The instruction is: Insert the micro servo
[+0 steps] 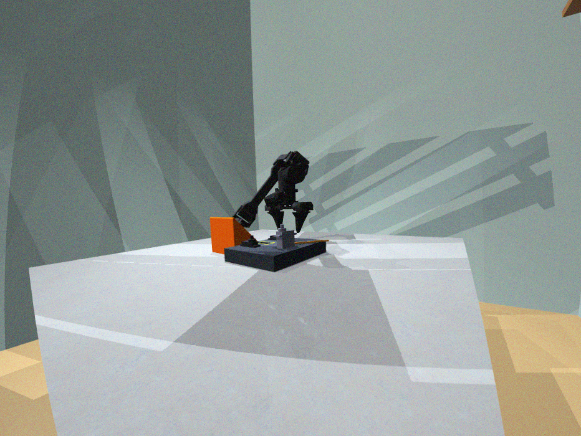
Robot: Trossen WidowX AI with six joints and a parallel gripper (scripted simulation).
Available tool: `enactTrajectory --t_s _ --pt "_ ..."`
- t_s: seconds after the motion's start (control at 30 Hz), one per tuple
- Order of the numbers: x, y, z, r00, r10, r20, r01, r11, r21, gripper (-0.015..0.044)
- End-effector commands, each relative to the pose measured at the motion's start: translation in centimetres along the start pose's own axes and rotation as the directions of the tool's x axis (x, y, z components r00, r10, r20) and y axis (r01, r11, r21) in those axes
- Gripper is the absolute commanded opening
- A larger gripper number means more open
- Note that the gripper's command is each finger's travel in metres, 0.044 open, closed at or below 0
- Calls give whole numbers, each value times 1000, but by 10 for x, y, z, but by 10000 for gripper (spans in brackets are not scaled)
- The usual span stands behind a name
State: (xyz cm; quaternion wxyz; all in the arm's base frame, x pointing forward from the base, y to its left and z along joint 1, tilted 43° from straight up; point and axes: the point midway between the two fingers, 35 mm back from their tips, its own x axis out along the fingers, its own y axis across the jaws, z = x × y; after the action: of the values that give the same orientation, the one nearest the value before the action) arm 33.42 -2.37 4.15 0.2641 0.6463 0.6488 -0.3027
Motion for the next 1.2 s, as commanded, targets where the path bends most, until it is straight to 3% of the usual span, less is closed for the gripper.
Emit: enactTrajectory --t_s 0.0,0.4,0.6,0.7,0.9,1.17 --pt "4 0 0 1000 2 -4 -2 1000 4 440" --pt "4 0 0 1000 2 -4 -2 1000 4 125" --pt "4 0 0 1000 2 -4 -2 1000 4 85" --pt "0 0 0 1000 2 -3 -2 1000 4 6" --pt "-24 -5 -3 1000 2 -3 -2 1000 5 0" --pt "-25 -8 -3 1000 2 -3 -2 1000 5 0"
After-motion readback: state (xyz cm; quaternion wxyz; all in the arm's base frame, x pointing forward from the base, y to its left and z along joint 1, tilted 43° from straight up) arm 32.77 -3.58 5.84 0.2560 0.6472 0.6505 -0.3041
